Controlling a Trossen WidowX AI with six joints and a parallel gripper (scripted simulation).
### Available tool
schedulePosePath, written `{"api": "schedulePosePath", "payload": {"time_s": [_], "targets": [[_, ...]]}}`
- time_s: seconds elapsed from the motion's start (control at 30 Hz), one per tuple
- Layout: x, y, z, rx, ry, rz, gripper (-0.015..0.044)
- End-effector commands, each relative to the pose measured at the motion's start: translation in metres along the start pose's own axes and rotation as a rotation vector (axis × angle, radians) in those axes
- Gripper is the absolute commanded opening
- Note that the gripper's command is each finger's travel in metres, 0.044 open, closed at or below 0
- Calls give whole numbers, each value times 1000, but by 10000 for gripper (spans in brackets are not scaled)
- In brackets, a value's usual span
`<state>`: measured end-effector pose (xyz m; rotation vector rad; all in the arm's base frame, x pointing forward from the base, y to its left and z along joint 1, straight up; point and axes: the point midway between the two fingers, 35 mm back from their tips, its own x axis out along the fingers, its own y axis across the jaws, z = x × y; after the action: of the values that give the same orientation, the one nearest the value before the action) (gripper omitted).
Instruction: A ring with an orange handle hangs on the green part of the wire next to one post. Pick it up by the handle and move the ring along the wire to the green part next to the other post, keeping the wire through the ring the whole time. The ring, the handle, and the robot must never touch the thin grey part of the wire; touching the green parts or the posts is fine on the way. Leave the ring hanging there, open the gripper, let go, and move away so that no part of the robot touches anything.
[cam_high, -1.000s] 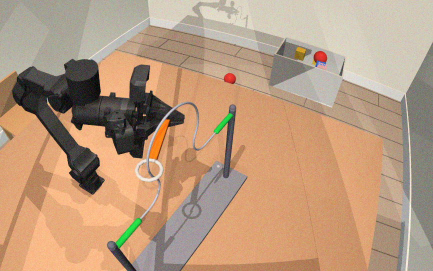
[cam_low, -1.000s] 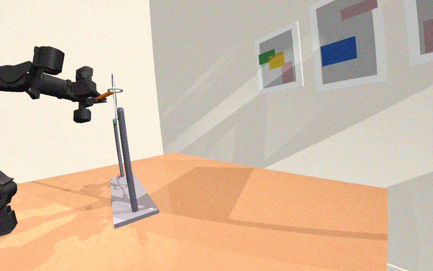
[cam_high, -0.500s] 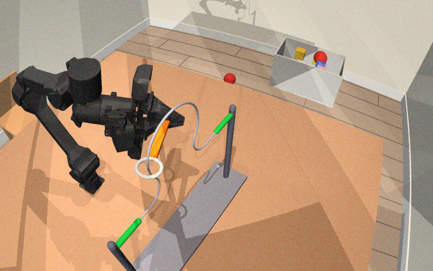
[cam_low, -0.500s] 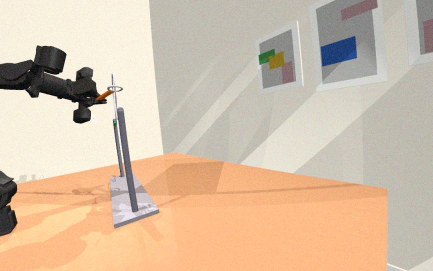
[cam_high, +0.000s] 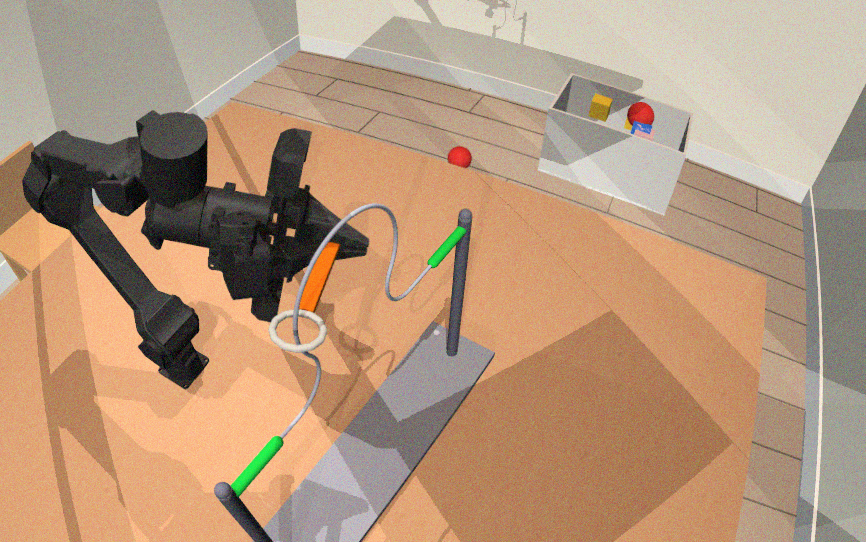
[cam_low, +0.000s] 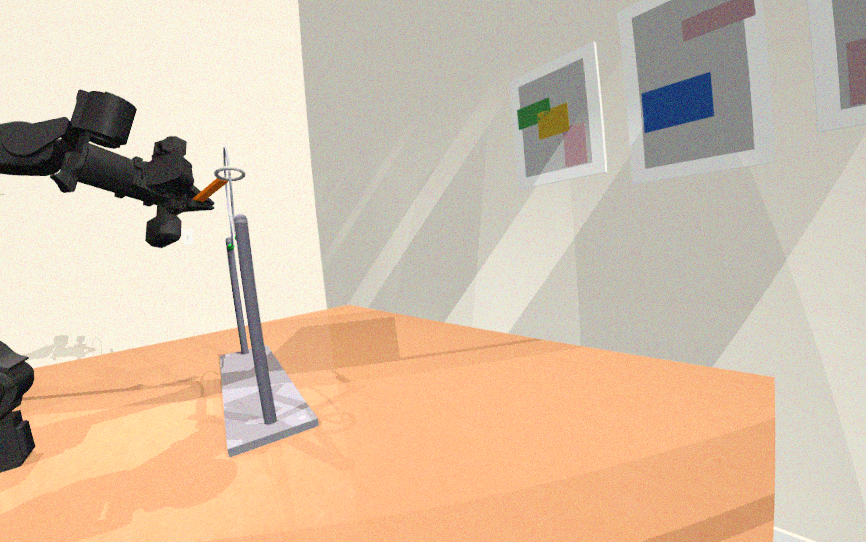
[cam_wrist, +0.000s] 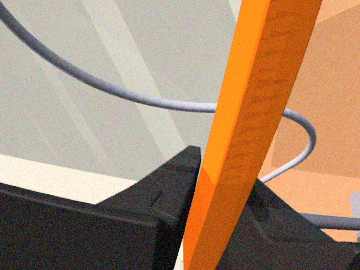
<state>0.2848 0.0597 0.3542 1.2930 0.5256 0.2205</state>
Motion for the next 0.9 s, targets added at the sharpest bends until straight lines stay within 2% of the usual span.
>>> {"api": "schedulePosePath", "payload": {"time_s": [0.0,0.87], "targets": [[-2,4,1,-30,-9,-4,-150],[-1,-3,2,-166,-31,-99,-150]]}}
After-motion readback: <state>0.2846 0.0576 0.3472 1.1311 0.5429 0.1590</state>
